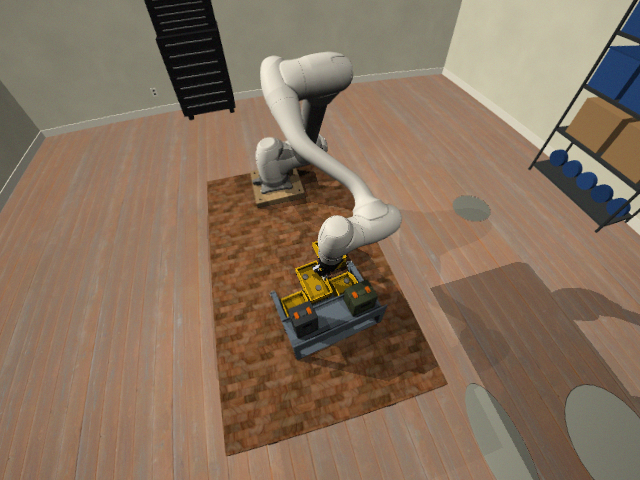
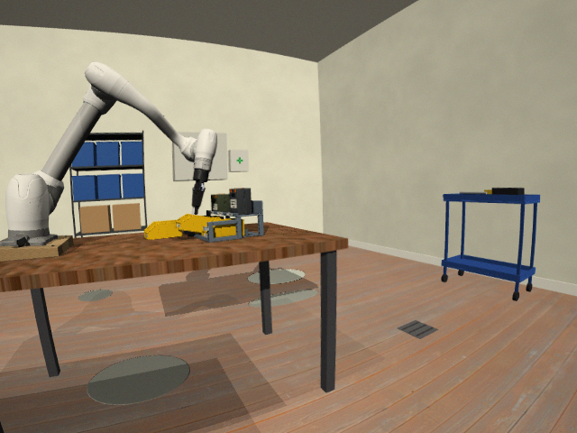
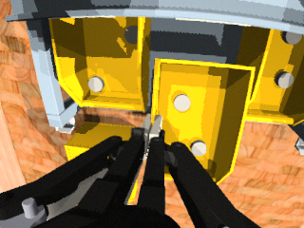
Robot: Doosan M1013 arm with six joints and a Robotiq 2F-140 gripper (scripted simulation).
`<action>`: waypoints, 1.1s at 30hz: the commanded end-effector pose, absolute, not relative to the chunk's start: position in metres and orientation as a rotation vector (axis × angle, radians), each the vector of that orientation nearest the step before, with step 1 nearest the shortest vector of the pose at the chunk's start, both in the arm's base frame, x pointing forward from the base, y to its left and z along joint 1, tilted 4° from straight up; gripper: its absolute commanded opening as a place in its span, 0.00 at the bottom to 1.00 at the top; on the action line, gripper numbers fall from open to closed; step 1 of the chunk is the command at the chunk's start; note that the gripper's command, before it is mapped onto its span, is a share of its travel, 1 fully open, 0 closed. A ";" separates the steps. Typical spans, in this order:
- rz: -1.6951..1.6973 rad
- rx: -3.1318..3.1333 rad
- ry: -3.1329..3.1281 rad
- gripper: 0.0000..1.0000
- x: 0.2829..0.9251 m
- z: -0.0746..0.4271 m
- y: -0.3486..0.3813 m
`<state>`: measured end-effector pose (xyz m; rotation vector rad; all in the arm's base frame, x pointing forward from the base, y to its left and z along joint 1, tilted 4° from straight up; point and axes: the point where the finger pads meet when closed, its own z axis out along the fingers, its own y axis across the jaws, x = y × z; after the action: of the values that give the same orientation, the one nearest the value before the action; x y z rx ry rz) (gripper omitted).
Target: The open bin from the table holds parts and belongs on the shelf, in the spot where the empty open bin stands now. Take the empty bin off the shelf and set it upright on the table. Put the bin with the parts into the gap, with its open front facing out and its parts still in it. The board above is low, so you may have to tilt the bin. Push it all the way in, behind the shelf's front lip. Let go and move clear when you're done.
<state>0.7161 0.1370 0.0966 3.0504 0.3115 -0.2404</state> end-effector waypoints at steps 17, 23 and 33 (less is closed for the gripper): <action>-0.244 3.046 0.313 0.10 0.714 0.093 0.137; -0.244 3.046 0.313 0.10 0.714 0.093 0.137; -0.247 3.046 0.312 0.10 0.711 0.089 0.136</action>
<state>0.7148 0.1368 0.0942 3.0504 0.3119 -0.2407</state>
